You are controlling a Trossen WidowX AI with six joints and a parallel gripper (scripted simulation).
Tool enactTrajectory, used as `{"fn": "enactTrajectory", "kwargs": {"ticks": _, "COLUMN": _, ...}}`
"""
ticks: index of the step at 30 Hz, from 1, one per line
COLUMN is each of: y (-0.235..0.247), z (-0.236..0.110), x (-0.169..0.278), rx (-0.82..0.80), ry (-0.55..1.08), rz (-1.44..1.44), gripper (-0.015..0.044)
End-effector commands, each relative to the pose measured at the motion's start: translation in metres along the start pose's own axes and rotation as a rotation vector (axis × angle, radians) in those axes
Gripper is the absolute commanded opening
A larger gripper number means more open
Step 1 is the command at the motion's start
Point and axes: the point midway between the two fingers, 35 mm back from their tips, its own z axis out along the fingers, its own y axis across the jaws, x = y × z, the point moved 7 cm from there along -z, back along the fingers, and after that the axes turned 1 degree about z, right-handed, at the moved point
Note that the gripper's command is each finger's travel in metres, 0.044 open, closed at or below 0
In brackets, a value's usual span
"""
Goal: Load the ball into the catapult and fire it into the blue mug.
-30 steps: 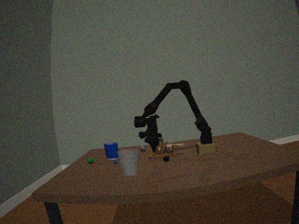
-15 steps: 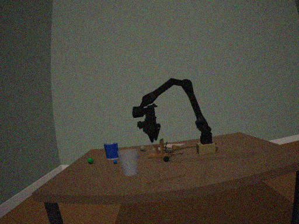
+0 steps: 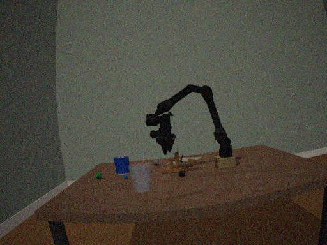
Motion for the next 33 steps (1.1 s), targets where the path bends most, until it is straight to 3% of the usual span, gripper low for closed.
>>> {"fn": "enactTrajectory", "kwargs": {"ticks": 1, "y": 0.000, "z": 0.020, "x": 0.004, "rx": -0.001, "ry": 0.023, "rz": 0.004, "gripper": 0.0440}}
{"fn": "enactTrajectory", "kwargs": {"ticks": 33, "y": 0.000, "z": 0.067, "x": 0.005, "rx": -0.001, "ry": 0.023, "rz": 0.004, "gripper": 0.0440}}
